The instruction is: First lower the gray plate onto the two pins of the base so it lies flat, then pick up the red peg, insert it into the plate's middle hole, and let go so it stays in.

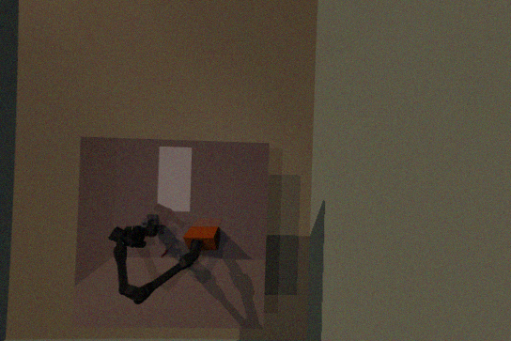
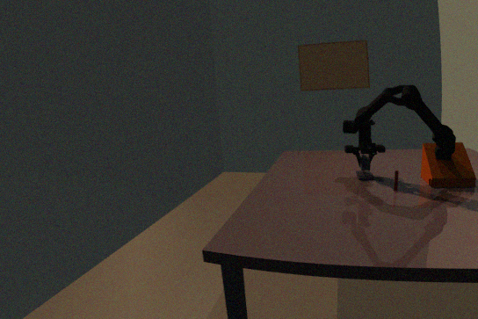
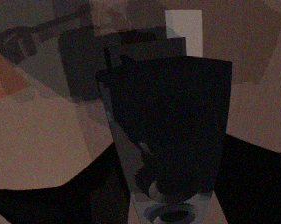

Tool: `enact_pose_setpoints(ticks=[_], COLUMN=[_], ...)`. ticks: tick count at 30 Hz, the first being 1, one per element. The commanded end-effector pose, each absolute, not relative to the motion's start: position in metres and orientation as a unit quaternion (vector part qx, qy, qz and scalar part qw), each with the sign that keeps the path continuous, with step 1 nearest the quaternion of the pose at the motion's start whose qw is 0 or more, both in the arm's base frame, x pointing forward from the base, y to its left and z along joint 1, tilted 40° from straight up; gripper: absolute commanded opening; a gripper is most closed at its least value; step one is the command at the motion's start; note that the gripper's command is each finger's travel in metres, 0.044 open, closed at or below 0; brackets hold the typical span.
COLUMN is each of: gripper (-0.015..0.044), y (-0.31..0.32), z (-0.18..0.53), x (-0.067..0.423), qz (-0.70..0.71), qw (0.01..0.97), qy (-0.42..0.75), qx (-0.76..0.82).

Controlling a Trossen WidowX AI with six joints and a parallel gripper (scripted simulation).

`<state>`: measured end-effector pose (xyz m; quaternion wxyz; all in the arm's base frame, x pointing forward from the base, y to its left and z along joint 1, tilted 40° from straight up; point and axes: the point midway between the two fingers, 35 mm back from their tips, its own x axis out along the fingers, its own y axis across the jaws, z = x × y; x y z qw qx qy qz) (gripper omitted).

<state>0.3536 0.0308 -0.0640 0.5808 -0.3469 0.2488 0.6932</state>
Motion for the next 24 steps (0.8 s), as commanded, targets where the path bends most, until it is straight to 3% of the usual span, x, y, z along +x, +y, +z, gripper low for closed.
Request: enact_pose_setpoints(ticks=[1,24], gripper=[0.0000,0.0000], y=[0.033,0.046], z=[-0.069,-0.083], x=[0.351,0.351], qz=[0.694,0.694], qw=[0.581,0.580], qy=[0.252,0.250], qx=[-0.342,-0.347])
